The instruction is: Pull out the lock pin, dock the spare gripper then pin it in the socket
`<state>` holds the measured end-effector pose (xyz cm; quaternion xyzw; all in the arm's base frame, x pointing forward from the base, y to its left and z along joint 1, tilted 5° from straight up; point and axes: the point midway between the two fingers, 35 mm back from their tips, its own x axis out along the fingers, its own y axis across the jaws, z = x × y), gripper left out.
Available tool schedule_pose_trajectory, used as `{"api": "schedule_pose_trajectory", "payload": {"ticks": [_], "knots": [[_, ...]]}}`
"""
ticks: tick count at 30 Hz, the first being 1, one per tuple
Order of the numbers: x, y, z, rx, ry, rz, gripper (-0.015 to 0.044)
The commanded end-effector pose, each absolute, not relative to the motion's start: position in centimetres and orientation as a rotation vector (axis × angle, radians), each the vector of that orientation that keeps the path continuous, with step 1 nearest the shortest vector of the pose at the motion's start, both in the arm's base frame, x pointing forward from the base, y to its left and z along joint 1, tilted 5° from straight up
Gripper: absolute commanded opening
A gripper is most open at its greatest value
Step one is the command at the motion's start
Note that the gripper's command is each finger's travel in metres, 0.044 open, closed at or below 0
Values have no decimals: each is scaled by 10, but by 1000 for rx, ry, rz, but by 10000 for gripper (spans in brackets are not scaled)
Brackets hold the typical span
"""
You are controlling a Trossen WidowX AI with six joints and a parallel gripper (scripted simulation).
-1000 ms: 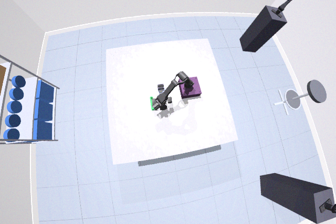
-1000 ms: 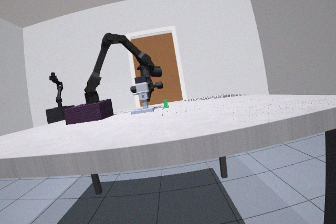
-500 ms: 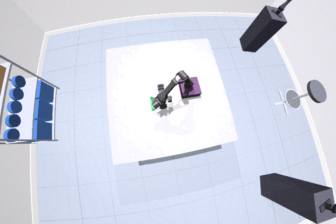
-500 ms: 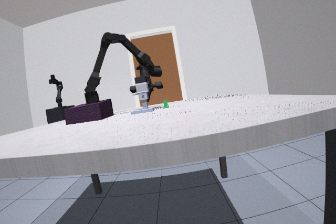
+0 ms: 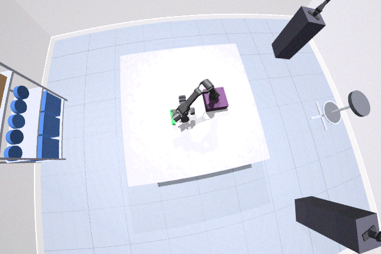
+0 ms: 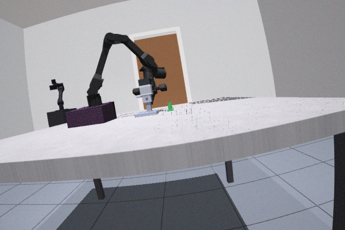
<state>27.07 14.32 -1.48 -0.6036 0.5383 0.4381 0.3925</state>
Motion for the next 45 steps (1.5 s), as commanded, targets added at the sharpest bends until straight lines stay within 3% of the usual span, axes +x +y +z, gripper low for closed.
{"api": "schedule_pose_trajectory", "payload": {"ticks": [1, 45], "knots": [[271, 141, -15, -1537, 1365, 1112, 0], [274, 113, -13, -1530, 1381, 1129, 0]]}}
